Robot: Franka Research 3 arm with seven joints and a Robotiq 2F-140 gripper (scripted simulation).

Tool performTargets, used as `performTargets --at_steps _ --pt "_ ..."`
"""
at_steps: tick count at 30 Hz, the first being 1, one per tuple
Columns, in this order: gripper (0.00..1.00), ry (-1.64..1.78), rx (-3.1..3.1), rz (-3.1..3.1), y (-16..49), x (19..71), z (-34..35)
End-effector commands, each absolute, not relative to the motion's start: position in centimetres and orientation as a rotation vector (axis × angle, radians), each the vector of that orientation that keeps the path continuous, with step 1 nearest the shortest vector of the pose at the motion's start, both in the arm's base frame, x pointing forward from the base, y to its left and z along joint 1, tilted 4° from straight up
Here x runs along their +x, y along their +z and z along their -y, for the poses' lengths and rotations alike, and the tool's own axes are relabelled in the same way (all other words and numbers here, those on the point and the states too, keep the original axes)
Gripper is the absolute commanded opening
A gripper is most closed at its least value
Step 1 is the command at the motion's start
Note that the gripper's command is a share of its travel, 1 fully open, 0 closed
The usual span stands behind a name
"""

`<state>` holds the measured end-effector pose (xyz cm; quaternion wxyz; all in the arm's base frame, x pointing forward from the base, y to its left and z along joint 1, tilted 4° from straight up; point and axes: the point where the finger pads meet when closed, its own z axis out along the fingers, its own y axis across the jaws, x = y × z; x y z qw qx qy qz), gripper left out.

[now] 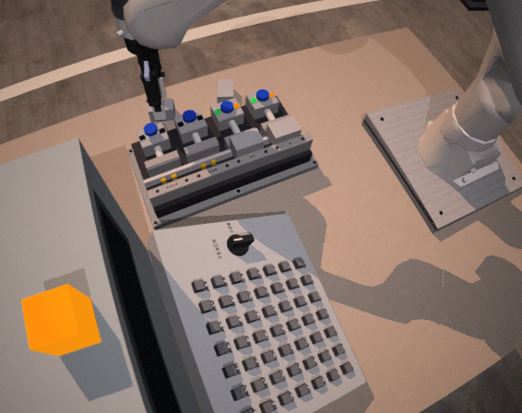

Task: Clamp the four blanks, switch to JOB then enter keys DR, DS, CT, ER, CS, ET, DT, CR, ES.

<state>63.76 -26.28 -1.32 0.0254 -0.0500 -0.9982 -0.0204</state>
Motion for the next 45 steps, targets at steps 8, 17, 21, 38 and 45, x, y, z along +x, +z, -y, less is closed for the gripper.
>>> performTargets --at_steps 8,17,21,38,45 --pt "0.40 -0.066 -0.151 3.087 -1.50 63.68 26.30" --pt "0.00 -0.066 -0.151 3.087 -1.50 63.68 26.30" --pt "0.00 -0.066 -0.151 3.087 -1.50 63.68 26.30" --pt "0.00 -0.066 -0.151 3.087 -1.50 63.68 26.30" --pt "0.00 -0.066 -0.151 3.087 -1.50 63.68 26.30"
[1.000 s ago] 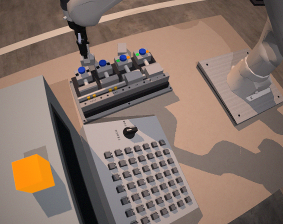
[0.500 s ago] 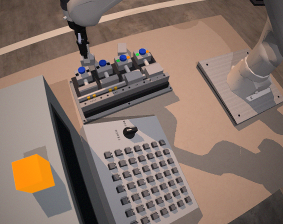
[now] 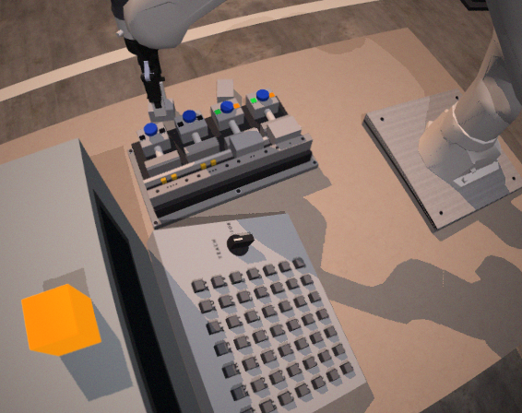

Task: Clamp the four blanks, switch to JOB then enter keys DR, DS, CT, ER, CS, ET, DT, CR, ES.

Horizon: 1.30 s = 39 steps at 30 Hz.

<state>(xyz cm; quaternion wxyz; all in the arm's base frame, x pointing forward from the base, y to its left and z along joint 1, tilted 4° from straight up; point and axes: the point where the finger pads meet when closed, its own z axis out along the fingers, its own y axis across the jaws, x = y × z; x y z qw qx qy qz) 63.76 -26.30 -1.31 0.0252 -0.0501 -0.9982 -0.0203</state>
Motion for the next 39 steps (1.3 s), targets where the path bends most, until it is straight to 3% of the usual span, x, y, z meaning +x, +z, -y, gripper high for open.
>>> performTargets --at_steps 1,39 --pt "0.00 -0.066 -0.151 3.087 -1.50 63.68 26.30" --pt "0.00 -0.066 -0.151 3.087 -1.08 63.70 26.31"
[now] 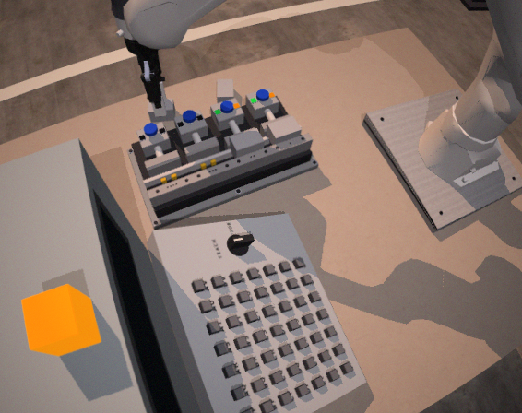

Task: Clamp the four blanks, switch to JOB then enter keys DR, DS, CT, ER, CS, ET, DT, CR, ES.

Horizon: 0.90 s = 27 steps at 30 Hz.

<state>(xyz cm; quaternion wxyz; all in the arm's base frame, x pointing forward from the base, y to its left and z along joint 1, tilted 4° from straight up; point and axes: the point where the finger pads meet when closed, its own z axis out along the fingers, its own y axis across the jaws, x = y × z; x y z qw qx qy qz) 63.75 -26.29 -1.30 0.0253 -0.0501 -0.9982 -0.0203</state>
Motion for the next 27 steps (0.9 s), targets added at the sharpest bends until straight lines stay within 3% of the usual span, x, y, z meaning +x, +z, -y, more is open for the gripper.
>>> performTargets --at_steps 1,27 --pt "0.00 -0.066 -0.151 3.087 -1.1 63.7 26.3" --pt "0.00 -0.066 -0.151 3.087 11.8 64.3 26.9"
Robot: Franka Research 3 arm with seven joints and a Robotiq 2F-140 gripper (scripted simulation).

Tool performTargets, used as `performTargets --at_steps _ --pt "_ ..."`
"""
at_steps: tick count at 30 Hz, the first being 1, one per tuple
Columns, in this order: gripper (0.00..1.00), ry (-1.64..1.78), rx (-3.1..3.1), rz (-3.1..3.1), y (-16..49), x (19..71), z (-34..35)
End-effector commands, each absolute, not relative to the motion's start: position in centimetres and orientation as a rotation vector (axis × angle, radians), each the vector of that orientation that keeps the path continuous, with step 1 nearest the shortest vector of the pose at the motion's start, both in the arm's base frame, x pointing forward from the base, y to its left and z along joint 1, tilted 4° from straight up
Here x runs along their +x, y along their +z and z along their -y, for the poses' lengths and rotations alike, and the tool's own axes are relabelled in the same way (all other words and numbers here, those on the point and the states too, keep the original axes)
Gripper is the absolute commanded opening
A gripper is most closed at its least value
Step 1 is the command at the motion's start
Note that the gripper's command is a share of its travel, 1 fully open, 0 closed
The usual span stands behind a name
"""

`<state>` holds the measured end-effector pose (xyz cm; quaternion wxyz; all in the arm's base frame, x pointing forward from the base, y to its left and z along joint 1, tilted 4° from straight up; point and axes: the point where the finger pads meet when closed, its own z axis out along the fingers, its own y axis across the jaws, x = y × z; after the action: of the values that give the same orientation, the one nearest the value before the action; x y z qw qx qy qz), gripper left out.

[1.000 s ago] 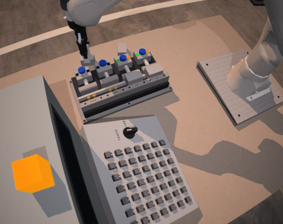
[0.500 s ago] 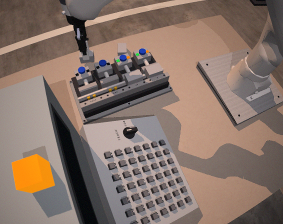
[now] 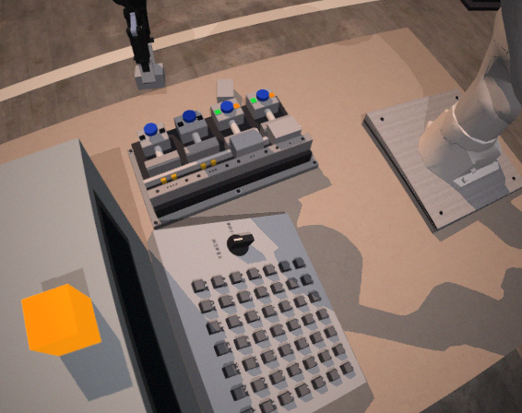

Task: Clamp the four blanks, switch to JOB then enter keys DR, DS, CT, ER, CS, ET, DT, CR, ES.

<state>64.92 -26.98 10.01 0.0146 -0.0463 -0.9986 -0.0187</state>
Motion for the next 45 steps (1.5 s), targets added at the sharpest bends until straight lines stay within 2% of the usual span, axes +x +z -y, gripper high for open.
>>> performTargets --at_steps 1,7,26,33,41,45 --pt "0.00 -0.066 -0.151 3.087 12.4 64.4 26.9" --pt "0.00 -0.066 -0.151 3.087 14.5 64.5 27.0" --pt "0.00 -0.073 -0.122 3.090 15.3 64.3 25.6" --pt "0.00 -0.094 0.008 3.100 16.2 63.1 19.5" --pt "0.00 -0.094 0.202 3.095 16.7 59.3 10.9" --pt "0.00 -0.090 0.239 3.091 16.6 58.3 9.4"
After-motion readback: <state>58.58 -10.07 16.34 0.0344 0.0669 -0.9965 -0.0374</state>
